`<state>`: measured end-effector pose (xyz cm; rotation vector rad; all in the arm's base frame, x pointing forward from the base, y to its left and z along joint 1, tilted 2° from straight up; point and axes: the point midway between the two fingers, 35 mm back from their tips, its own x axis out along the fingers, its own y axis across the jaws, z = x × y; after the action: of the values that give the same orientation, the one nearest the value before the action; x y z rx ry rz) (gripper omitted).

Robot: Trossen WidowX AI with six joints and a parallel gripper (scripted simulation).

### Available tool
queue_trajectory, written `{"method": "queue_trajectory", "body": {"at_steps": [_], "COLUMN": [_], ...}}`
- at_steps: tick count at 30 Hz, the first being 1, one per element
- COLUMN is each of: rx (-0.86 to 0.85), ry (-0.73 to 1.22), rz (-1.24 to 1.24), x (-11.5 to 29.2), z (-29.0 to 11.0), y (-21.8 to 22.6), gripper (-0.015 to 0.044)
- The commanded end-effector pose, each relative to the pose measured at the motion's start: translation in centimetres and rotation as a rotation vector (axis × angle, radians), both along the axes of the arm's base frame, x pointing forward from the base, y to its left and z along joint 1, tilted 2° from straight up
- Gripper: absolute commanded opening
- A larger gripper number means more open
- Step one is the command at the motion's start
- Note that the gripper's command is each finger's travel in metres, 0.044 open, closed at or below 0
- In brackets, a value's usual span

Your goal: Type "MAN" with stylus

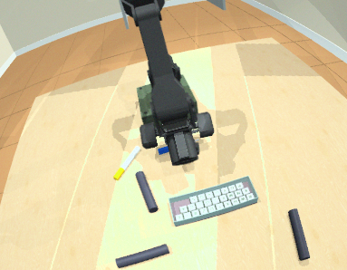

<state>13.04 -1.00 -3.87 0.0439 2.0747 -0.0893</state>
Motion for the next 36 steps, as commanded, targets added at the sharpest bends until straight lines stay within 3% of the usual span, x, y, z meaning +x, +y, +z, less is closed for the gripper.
{"method": "queue_trajectory", "body": {"at_steps": [1,36], "rx": [0.004,0.003], "ry": [0.004,0.0], "rz": [0.005,0.005], "x": [0.3,5.9], "z": [-0.1,0.0], "y": [0.0,-0.4], "gripper": [0.0,0.0]}}
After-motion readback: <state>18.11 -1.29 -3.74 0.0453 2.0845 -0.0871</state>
